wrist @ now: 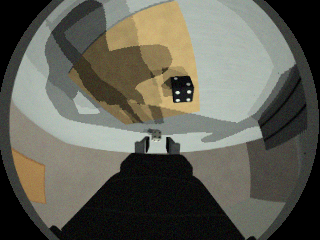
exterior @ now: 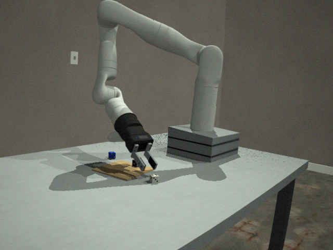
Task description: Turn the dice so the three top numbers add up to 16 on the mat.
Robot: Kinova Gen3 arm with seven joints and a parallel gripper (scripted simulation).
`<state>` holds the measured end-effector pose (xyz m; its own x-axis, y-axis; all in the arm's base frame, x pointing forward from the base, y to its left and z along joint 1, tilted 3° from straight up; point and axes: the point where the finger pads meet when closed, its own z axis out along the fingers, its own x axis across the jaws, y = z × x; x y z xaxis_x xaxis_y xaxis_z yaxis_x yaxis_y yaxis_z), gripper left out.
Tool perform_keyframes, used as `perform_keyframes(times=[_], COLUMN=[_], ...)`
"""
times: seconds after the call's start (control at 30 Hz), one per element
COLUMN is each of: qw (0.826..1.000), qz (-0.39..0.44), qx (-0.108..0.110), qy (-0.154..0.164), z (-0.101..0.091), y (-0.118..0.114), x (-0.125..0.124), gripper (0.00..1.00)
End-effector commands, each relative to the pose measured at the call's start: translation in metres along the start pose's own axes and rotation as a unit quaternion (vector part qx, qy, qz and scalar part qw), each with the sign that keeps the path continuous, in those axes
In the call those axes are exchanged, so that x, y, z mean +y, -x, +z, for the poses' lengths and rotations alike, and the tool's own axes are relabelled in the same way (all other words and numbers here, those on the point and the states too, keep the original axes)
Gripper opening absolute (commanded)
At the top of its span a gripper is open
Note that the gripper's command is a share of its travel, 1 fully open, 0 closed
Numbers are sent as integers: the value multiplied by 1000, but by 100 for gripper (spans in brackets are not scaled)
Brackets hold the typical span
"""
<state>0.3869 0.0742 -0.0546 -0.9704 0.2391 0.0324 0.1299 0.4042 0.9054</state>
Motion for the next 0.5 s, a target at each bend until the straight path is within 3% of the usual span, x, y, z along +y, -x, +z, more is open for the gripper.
perform_keyframes(times=[0.0,0.23,0.47], qw=[1000,1000,1000], qz=[-2,-2,-2], qx=[-3,-3,-3], qy=[-1,-1,-1], z=[-4,-6,-18], y=[3,3,2], x=[1,4,28], gripper=[70,70,70])
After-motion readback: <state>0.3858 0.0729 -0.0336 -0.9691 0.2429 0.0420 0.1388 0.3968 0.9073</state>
